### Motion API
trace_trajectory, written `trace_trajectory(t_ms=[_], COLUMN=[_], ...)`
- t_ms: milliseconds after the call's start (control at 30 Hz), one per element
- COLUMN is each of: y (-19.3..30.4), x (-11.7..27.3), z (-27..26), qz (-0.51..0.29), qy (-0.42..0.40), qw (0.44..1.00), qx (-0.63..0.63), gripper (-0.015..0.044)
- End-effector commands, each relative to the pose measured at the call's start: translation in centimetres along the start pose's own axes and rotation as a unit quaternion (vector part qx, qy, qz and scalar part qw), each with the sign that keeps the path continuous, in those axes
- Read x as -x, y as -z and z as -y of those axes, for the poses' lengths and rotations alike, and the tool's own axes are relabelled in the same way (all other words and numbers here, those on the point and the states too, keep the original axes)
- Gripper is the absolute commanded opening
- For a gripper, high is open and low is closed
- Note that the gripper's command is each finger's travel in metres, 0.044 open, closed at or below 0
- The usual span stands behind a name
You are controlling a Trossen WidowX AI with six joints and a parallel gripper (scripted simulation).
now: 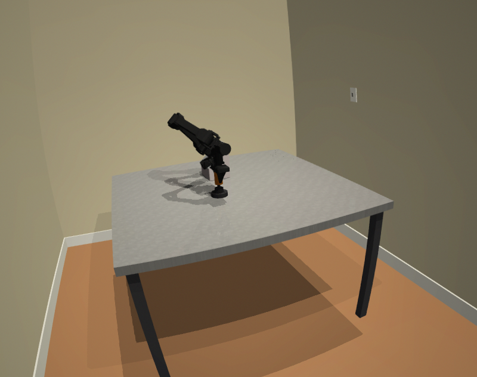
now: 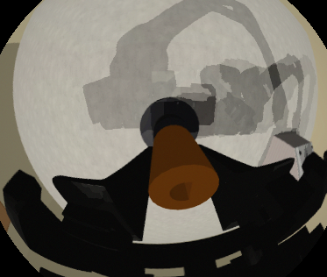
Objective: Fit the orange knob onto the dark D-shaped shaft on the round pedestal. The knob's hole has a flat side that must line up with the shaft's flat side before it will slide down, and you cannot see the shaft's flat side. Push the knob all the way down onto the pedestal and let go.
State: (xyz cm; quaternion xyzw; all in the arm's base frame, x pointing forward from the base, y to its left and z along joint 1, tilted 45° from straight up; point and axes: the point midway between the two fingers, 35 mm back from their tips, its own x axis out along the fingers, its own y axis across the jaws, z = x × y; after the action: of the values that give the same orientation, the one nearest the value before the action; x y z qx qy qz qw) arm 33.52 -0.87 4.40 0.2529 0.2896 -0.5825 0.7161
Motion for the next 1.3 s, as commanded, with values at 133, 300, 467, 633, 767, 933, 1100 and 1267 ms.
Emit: trace_trajectory(t_ms=[133,300,467,633,767,933,1100,1267], y=[-0.07,-0.07,-0.07,-0.07,-0.07,-0.07,-0.07,-0.07], x=[-0.22,-0.30,-0.35,-0.35,-0.35,-0.35,-0.35,-0.35], z=[0.01,-0.01,-0.01,-0.01,-0.01,-0.01,-0.01,-0.01], qz=[0.000,0.000,0.000,0.000,0.000,0.000,0.000,0.000], qy=[0.000,-0.001,-0.001,-0.001,-0.001,-0.001,-0.001,-0.001], qw=[1.000,1.000,1.000,1.000,1.000,1.000,1.000,1.000], qx=[-0.010,-0.010,0.001,0.001,0.001,0.001,0.001,0.001], gripper=[0.0000,0.0000,0.0000,0.0000,0.0000,0.0000,0.0000,0.0000])
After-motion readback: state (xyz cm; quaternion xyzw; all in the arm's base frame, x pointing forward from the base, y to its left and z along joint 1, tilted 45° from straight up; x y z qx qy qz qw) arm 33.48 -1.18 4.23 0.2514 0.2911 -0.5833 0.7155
